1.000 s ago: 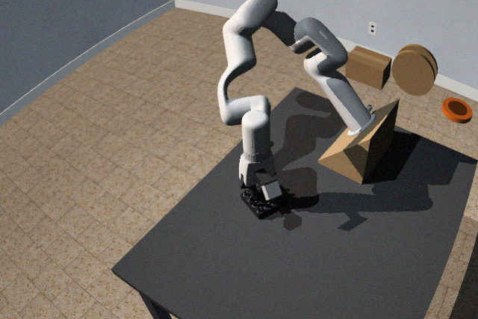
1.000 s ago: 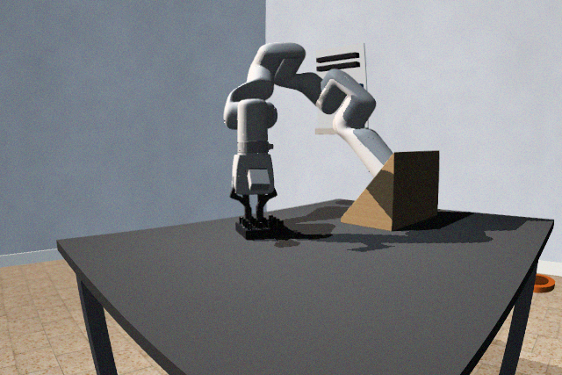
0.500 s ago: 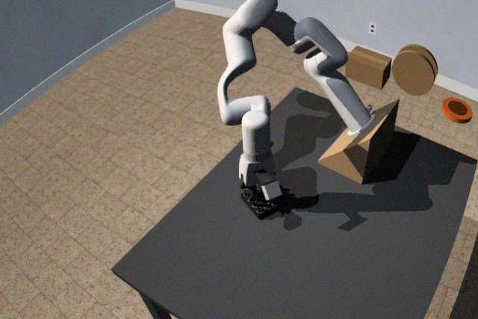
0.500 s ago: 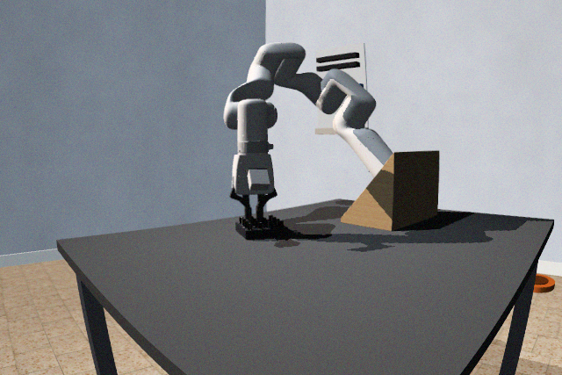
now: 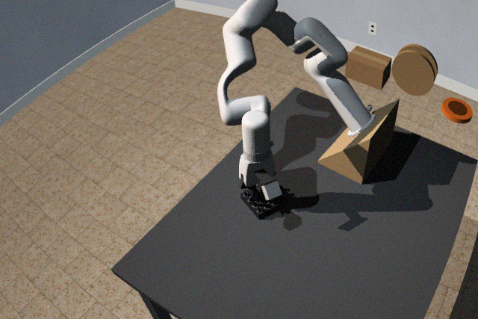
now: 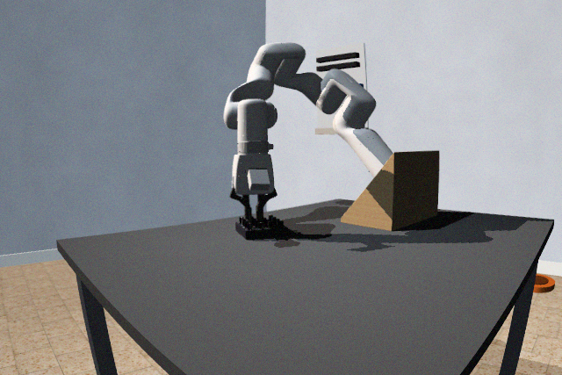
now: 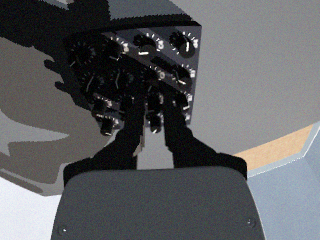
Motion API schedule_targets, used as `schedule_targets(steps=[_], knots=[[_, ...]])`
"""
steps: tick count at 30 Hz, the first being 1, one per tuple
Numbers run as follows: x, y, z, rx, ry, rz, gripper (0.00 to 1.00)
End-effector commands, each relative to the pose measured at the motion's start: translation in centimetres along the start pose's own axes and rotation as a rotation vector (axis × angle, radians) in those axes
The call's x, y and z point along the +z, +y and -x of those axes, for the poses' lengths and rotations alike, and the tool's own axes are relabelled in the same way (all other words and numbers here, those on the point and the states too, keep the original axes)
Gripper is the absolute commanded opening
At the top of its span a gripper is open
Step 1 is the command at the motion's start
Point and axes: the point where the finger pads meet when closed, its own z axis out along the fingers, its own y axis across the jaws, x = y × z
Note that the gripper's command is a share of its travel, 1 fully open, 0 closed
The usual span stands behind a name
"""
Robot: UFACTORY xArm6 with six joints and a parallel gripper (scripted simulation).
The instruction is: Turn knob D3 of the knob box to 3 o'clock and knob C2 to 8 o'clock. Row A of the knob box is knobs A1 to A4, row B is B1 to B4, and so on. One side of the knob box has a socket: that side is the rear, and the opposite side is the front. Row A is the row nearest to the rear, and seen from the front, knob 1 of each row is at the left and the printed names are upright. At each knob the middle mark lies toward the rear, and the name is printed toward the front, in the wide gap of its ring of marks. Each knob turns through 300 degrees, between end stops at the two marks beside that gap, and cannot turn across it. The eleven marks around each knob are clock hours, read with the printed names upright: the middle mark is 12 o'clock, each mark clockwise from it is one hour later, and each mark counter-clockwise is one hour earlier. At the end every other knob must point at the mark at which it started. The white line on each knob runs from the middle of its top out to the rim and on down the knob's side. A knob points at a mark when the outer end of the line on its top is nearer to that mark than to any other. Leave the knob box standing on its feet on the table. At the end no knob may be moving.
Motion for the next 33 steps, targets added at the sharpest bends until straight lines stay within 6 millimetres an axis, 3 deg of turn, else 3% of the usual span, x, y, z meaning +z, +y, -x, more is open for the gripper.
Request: schedule_targets(steps=[1,7,8,33], knots=[[-0.09,0.11,-0.02,0.001,0.001,0.002,0.19],[-0.09,0.11,-0.02,0.001,0.001,0.002,0.19],[-0.09,0.11,-0.02,0.001,0.001,0.002,0.08],[-0.09,0.11,-0.02,0.001,0.001,0.002,0.08]])
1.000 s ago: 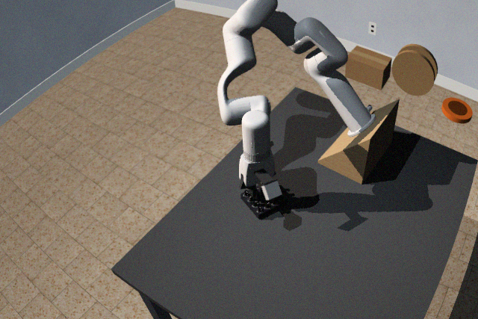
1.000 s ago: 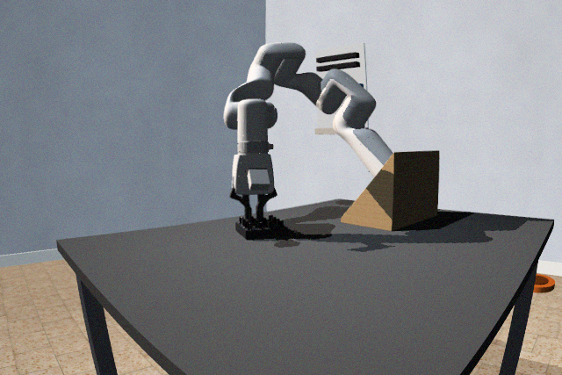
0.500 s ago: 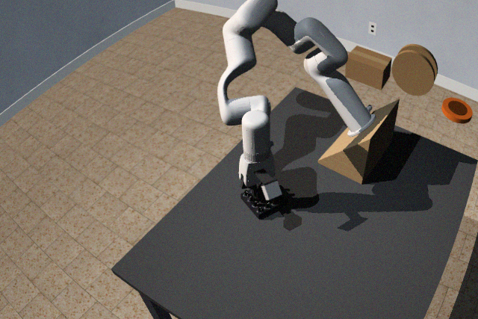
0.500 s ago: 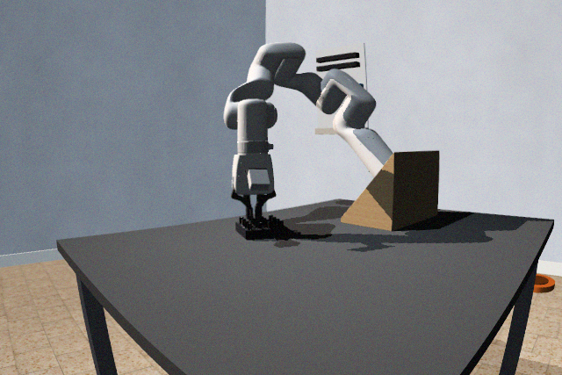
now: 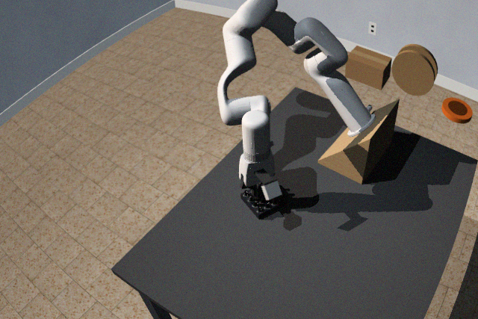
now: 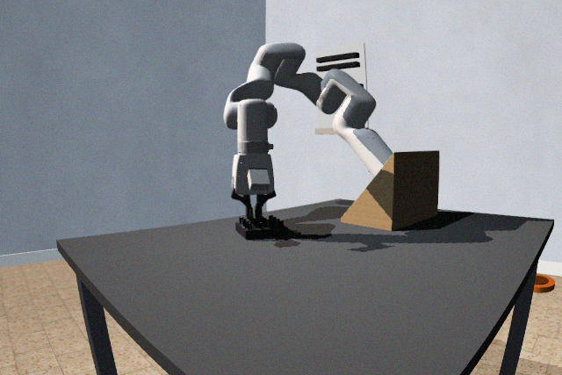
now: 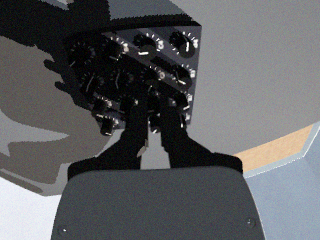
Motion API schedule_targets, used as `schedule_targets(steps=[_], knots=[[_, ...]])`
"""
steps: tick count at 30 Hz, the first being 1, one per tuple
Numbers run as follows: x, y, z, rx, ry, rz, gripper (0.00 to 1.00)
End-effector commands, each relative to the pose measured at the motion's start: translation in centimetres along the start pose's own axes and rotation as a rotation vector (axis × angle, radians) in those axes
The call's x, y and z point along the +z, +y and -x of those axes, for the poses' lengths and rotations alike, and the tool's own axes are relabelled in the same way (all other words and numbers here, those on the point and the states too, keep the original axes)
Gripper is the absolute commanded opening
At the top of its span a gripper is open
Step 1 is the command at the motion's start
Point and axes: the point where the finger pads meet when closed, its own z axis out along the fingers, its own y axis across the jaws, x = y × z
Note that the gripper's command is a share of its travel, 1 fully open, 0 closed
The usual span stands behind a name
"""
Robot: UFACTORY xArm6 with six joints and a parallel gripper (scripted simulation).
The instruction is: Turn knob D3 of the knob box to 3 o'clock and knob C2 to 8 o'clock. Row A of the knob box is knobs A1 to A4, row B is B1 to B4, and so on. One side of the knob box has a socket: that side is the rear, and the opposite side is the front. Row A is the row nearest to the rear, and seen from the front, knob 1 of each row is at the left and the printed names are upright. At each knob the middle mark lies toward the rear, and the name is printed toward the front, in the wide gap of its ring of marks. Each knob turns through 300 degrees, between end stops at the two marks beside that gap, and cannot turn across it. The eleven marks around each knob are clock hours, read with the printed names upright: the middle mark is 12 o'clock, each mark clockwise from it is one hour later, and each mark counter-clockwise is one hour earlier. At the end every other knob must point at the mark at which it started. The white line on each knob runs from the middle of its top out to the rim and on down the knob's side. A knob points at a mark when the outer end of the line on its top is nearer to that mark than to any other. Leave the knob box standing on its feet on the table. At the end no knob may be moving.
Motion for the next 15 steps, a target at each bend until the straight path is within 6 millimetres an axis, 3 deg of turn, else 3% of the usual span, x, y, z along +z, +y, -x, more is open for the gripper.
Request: schedule_targets(steps=[1,15], knots=[[-0.10,0.10,-0.03,0.001,0.001,0.002,0.08],[-0.10,0.10,-0.03,-0.009,0.001,0.002,0.08]])
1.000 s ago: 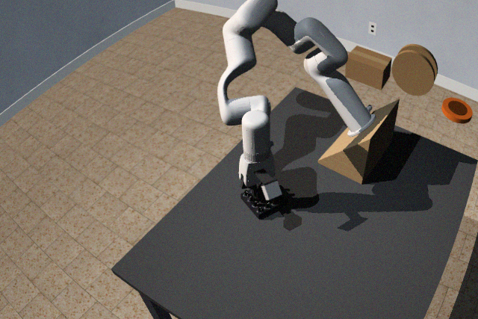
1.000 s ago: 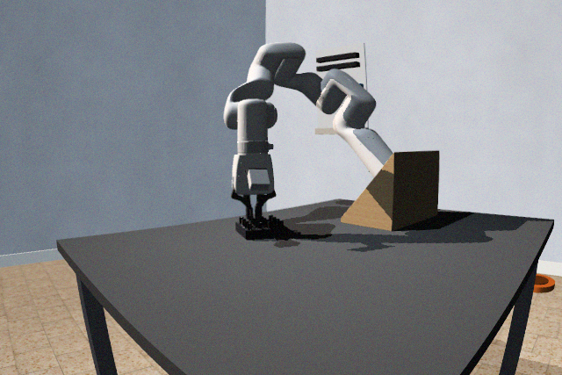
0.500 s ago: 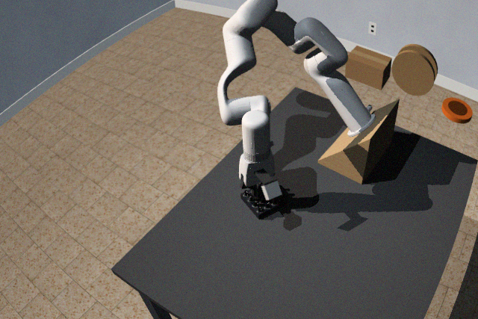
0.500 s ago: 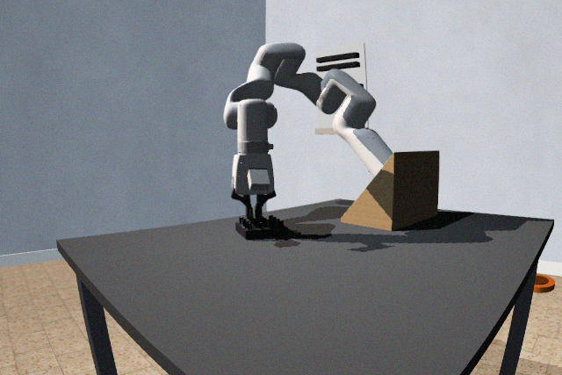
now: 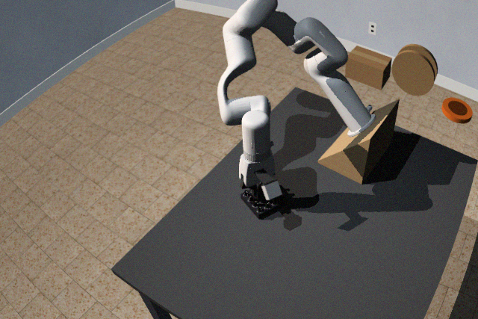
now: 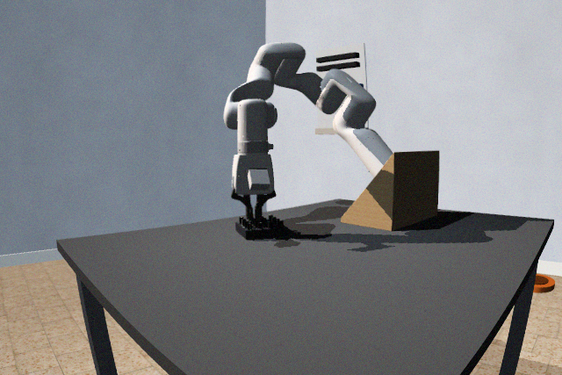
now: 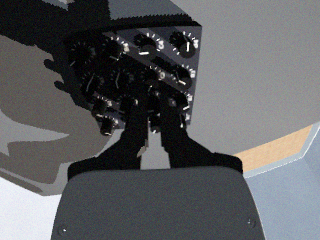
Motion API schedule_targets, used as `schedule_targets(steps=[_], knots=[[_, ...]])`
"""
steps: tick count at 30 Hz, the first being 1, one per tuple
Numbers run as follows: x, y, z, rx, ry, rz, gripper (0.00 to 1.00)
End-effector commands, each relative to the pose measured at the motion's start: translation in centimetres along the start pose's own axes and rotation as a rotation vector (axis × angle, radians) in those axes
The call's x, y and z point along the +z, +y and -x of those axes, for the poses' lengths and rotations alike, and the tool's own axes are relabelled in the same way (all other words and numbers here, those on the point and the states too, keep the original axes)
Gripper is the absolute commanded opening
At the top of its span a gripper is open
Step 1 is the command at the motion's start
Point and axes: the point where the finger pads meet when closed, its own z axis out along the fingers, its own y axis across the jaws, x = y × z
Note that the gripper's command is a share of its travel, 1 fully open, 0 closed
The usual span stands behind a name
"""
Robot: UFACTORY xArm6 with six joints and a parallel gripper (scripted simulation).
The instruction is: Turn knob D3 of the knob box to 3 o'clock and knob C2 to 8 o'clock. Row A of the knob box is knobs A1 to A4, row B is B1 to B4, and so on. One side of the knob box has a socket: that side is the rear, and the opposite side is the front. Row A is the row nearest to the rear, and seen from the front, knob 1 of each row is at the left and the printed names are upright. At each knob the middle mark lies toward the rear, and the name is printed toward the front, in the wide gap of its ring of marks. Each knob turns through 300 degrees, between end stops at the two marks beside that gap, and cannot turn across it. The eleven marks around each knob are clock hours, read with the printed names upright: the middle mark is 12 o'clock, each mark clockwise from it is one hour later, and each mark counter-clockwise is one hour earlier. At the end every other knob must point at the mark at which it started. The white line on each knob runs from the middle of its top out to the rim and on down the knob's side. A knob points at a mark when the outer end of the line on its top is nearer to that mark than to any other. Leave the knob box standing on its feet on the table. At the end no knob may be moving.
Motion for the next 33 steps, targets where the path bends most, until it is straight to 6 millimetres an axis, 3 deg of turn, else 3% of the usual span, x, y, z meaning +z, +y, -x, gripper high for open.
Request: schedule_targets(steps=[1,23,33], knots=[[-0.10,0.10,-0.03,-0.007,0.001,0.002,0.08],[-0.09,0.10,-0.03,-0.170,0.001,0.003,0.08],[-0.09,0.10,-0.03,-0.357,0.001,0.003,0.08]])
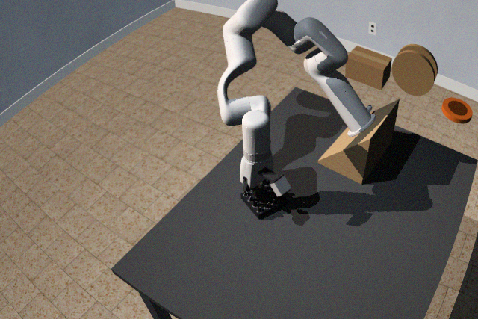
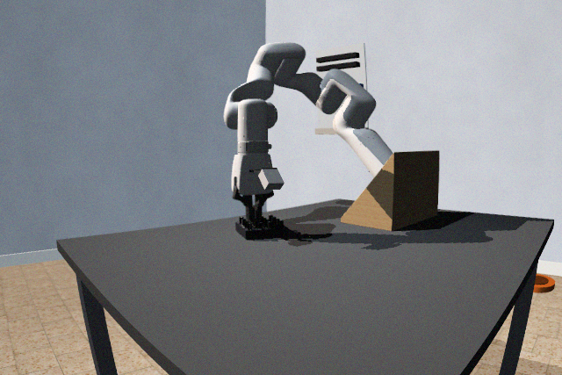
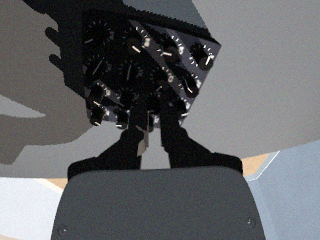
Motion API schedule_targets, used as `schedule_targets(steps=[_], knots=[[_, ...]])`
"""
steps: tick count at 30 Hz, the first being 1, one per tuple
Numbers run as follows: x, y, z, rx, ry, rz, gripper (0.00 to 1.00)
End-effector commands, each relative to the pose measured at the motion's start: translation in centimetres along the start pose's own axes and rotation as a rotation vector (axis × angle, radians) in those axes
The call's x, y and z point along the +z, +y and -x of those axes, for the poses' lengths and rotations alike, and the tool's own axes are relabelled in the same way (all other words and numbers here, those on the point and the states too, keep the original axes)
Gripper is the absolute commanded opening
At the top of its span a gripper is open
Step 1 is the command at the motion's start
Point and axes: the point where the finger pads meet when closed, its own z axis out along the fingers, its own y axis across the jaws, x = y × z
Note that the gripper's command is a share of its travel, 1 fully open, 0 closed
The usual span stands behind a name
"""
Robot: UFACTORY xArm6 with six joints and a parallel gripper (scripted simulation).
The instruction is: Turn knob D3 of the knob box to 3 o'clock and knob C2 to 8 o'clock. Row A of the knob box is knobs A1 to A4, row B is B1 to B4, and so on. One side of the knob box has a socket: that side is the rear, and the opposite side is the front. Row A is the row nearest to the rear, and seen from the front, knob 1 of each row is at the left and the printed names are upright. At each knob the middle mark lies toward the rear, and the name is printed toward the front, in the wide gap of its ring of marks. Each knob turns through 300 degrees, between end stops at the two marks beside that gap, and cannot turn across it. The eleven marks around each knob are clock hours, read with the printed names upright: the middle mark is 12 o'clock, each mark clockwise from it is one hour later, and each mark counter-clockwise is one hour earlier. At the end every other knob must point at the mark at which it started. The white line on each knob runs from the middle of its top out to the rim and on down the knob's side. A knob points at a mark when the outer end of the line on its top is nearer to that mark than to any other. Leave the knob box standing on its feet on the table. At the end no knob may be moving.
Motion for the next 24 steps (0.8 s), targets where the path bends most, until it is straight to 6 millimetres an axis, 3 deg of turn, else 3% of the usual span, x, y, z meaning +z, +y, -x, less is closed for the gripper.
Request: schedule_targets(steps=[1,24], knots=[[-0.10,0.11,0.01,-0.082,0.002,0.001,0.08],[-0.10,0.11,0.01,-0.567,0.002,0.002,0.08]])
